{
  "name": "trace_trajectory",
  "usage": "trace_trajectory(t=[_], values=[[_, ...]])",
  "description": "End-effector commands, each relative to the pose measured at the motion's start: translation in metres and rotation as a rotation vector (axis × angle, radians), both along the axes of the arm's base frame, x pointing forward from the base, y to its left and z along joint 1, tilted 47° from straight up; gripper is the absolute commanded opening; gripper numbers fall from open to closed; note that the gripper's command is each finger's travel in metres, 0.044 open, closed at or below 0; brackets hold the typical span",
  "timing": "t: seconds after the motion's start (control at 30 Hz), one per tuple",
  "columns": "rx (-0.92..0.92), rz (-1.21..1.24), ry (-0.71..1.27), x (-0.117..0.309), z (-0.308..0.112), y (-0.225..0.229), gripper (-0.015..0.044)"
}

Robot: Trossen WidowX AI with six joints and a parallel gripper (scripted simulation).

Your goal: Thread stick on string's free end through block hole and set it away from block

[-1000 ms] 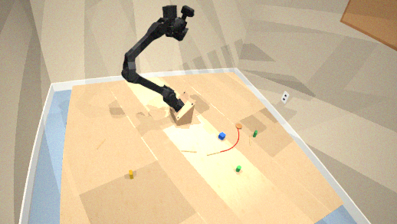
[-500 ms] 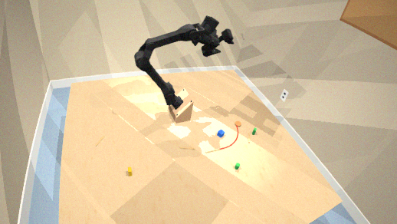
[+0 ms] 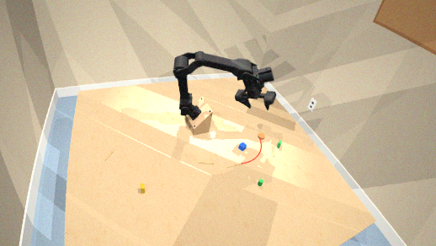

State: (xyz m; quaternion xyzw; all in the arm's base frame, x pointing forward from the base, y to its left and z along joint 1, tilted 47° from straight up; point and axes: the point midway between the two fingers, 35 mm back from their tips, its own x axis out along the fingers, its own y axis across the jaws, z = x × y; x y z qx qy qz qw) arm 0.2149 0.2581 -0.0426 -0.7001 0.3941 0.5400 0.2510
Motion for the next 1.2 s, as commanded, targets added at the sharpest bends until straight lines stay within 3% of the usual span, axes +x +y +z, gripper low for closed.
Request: trace_trajectory(t=[0.0,0.2,0.67,0.93,1.17], values=[[-0.208,-0.065,0.013,0.024,-0.028,-0.058,0.0440],[-0.498,-0.132,0.085,0.039,-0.060,-0.147,0.0440],[-0.499,-0.140,0.086,0.038,-0.060,-0.148,0.0440],[-0.500,-0.141,0.087,0.038,-0.061,-0.148,0.0236],[-0.500,-0.141,0.087,0.038,-0.061,-0.148,0.0236]])
